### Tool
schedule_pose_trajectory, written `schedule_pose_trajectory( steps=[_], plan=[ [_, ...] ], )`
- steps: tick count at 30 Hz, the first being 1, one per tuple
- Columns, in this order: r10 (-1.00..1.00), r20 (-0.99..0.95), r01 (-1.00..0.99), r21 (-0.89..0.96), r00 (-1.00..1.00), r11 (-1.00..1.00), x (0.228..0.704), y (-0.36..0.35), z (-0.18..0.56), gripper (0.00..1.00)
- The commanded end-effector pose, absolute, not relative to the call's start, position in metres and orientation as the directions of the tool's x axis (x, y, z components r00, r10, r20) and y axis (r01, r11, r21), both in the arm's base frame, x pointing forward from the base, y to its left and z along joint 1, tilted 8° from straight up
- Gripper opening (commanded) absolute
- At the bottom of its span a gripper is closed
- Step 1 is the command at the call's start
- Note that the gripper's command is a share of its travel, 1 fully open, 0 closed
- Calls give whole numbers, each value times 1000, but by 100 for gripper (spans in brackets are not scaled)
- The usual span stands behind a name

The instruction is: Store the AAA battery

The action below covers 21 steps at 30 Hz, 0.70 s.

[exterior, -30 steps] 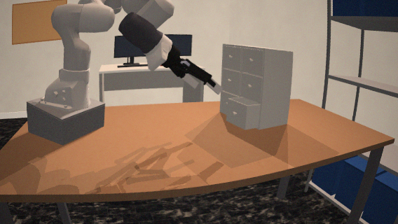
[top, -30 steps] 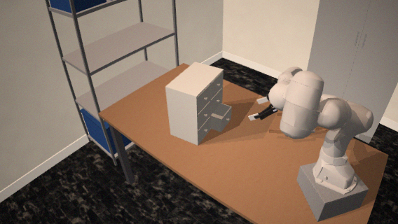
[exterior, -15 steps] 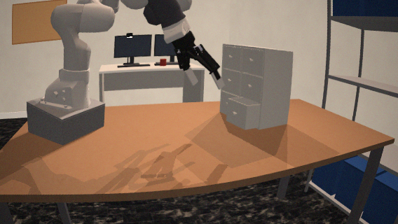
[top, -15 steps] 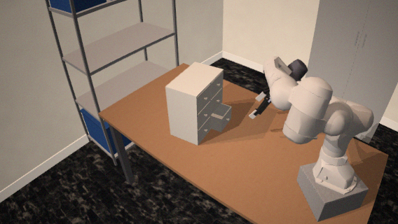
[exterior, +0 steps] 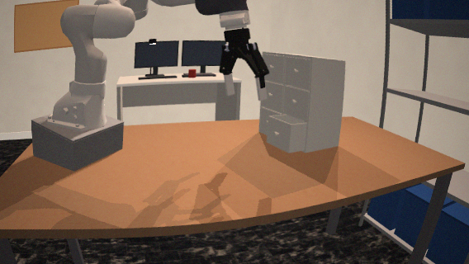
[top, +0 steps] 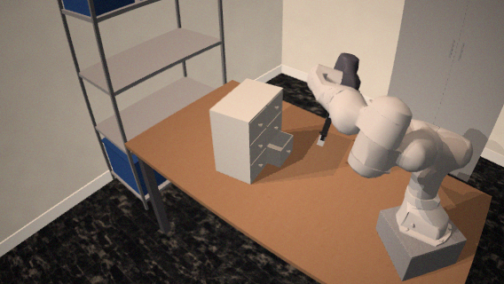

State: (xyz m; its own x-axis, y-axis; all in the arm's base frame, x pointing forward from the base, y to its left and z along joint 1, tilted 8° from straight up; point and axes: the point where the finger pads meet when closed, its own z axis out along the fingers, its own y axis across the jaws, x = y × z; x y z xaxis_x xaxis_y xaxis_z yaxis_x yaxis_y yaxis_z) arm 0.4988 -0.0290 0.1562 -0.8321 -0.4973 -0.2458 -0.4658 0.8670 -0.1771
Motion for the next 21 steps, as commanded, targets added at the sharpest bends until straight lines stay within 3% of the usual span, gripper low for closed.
schedule_pose_trajectory(
  steps=[1, 21],
  plan=[
    [-361, -169, -347, -108, -917, 932, 489, -27, 152, 100],
    [-356, -92, -346, -108, -930, 932, 489, -27, 155, 100]
  ],
)
